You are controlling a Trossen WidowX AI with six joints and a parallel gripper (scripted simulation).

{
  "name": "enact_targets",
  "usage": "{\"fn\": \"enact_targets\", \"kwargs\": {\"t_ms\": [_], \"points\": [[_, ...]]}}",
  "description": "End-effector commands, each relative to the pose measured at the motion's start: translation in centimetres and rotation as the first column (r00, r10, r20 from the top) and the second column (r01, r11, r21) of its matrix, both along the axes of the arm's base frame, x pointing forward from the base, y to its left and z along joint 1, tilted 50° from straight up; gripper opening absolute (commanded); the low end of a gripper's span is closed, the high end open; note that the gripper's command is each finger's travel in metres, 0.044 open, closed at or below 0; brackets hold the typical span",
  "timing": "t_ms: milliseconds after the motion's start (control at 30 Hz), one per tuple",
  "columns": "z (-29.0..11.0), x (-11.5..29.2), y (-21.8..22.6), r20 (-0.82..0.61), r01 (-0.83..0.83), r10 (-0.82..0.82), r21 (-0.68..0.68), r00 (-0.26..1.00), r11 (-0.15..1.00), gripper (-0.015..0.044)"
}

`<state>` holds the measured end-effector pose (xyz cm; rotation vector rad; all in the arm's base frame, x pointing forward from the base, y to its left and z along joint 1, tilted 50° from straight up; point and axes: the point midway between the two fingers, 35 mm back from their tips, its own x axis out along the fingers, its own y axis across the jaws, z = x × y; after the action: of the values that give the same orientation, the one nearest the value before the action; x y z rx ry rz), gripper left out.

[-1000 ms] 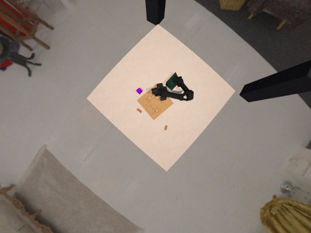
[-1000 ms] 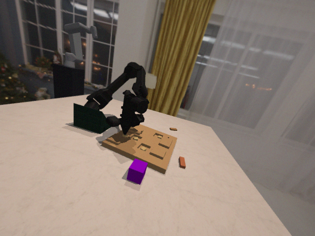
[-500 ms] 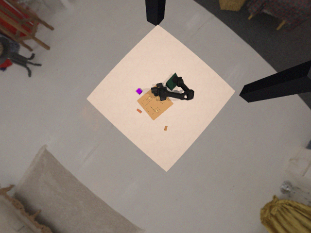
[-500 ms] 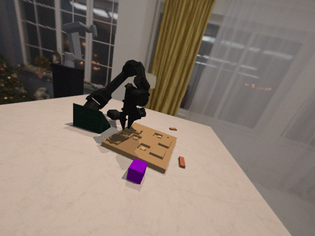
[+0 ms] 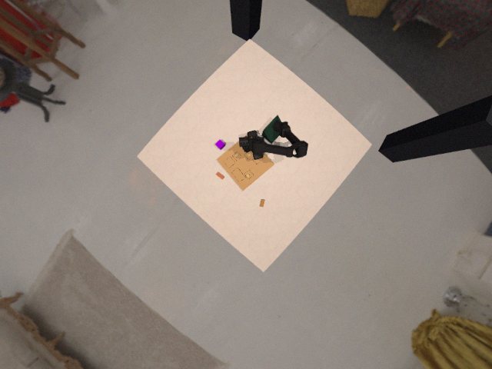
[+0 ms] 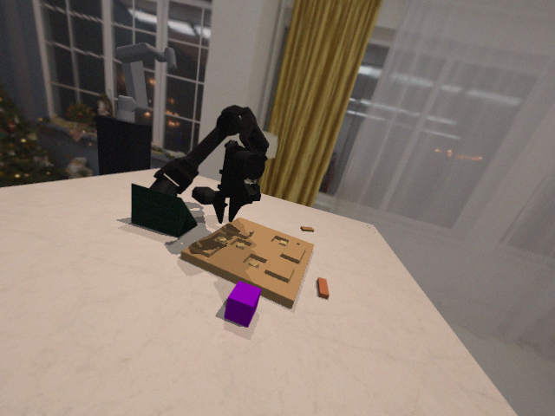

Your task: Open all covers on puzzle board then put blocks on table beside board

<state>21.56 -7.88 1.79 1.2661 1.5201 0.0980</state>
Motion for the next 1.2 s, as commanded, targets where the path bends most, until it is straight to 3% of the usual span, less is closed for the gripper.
{"fn": "enact_targets", "kwargs": {"t_ms": [0,1167], "points": [[-0.6,0.1,0.9,-0.004,0.001,-0.001,0.007,1.0,1.0,0.0144],[-1.8,0.4,2.3,-0.003,0.001,-0.001,0.008,1.0,1.0,0.0144]]}}
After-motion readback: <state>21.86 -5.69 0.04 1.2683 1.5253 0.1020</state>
